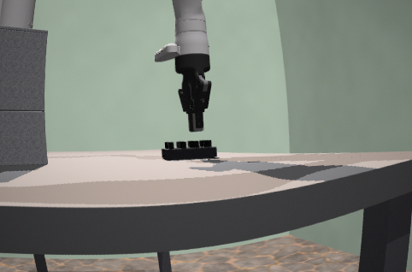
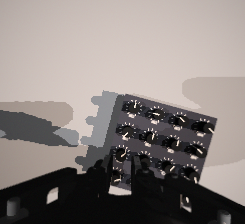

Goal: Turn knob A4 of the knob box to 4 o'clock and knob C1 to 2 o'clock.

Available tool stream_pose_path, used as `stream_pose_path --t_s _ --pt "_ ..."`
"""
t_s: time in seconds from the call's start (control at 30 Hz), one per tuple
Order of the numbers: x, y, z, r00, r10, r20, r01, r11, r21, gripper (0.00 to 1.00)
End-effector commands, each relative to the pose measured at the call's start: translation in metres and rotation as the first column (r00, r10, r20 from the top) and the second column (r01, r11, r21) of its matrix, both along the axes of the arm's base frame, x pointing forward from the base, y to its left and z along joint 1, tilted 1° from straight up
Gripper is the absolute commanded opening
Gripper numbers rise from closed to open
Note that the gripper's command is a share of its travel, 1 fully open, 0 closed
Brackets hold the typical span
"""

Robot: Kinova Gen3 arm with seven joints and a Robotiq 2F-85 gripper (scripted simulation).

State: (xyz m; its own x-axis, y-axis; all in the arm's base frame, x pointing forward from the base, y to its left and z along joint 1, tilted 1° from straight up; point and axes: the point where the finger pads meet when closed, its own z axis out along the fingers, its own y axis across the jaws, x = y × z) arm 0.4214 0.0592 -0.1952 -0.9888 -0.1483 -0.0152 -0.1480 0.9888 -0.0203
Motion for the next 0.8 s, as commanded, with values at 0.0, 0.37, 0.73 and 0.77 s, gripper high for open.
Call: stream_pose_path --t_s 0.0,0.37,0.73,0.77 --pt "-0.0015 -0.0016 -0.0047 1.000 -0.002 -0.004 0.002 1.000 -0.001 0.19" --pt "-0.0016 -0.0020 -0.0116 1.000 -0.002 -0.004 0.002 1.000 -0.001 0.19" --pt "-0.0017 -0.0021 -0.0132 1.000 -0.002 -0.004 0.002 1.000 -0.001 0.19" --pt "-0.0017 -0.0021 -0.0132 1.000 -0.002 -0.004 0.002 1.000 -0.001 0.19"
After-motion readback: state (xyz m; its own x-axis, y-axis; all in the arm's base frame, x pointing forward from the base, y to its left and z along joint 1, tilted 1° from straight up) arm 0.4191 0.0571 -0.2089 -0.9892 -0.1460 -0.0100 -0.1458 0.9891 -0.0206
